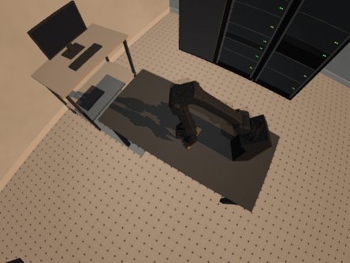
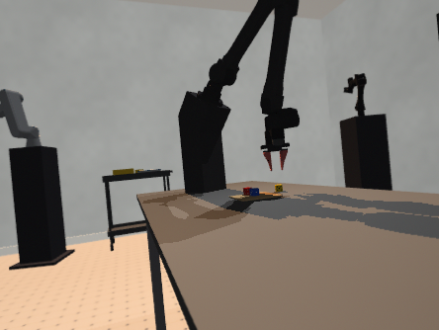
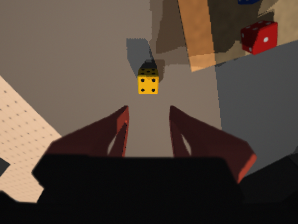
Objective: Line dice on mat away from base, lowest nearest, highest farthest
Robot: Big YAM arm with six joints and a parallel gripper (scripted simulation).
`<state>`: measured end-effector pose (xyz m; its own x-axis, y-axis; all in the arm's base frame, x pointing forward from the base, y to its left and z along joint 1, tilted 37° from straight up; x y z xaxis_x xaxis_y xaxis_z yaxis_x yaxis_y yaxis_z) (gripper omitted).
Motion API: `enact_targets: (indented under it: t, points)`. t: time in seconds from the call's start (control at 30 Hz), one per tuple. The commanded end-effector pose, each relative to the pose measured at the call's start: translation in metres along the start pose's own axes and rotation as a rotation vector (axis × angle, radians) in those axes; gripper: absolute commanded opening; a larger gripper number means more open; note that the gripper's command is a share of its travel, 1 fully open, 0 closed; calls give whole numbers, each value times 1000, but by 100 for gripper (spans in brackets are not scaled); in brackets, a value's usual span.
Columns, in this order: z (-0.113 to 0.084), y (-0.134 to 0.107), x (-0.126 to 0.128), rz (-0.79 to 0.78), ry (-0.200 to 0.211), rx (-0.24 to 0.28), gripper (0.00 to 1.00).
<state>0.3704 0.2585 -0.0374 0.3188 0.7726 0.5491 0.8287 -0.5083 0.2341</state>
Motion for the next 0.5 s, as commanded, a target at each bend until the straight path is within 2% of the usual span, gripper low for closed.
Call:
enact_targets:
  t: [0.0, 0.47]
  points:
    - [5, 1, 2, 8, 7, -8, 39]
    - [23, -3, 4, 2, 9, -3, 39]
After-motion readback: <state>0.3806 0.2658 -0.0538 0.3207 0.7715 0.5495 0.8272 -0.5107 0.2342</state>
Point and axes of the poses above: the point where the finger pads meet when closed, its own z axis out along the fingers, its own x axis across the jaws, y = z × x, the point moved 4 cm from there along -z, back along the fingers, and after that the axes turned 14 degrees about z, right-handed, at the moved point
